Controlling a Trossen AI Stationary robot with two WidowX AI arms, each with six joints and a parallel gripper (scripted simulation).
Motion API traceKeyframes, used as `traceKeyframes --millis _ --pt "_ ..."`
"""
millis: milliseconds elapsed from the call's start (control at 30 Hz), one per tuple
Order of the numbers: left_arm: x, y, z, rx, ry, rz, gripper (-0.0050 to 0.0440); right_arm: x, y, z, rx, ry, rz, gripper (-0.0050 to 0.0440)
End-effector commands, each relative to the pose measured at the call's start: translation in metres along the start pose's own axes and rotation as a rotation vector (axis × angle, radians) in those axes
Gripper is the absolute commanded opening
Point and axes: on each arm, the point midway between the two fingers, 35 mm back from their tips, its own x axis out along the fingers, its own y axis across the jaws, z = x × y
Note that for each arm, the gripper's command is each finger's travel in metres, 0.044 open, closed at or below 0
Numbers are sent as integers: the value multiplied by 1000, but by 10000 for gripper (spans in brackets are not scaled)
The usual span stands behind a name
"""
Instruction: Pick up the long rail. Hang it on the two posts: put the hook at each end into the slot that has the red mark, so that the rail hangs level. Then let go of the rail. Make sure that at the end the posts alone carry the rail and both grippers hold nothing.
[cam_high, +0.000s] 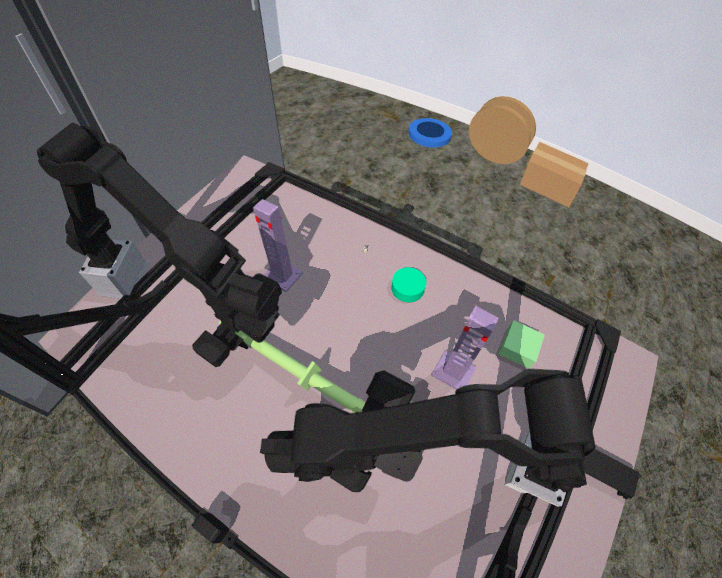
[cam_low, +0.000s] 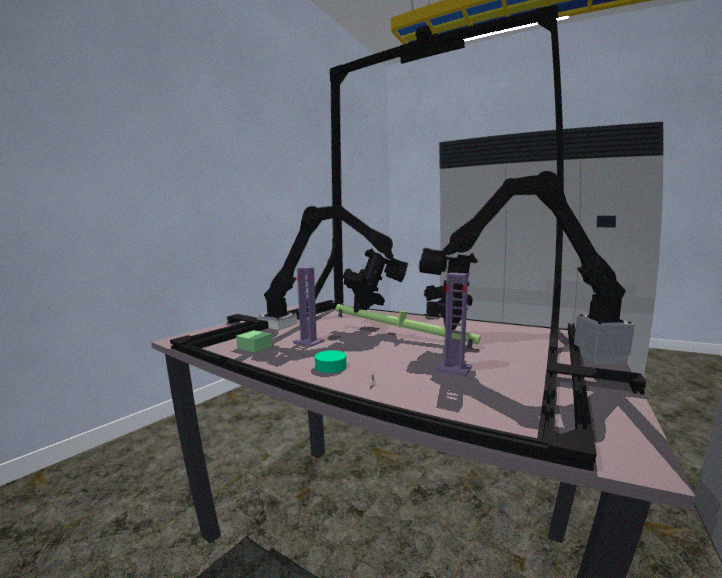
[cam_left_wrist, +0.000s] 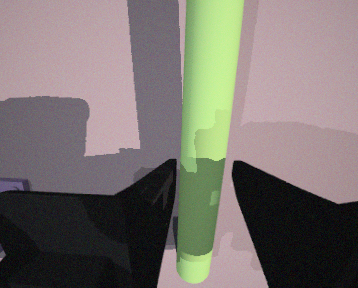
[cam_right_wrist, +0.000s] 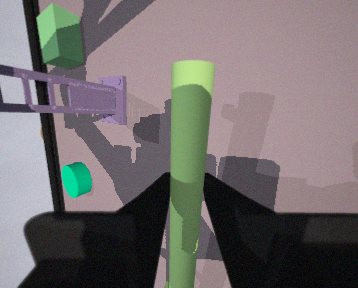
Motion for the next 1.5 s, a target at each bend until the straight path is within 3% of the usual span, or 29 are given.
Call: traceKeyframes --millis 0,133,200,300,1167,1467 --pt "6 -1 -4 6 13 -7 160 0 0 0 -7 5 10 0" --pt "6 -1 -2 6 13 -7 64 0 0 0 -7 5 10 0" --pt "6 -1 -2 6 13 -7 64 0 0 0 -7 5 10 0" --pt "6 -1 -2 6 13 -7 0 0 0 0 -7 5 10 0" --pt "6 -1 -2 5 14 -7 0 0 0 0 -6 6 10 0" --pt "-19 0 3 -4 80 4 0 1 2 2 32 67 3 0"
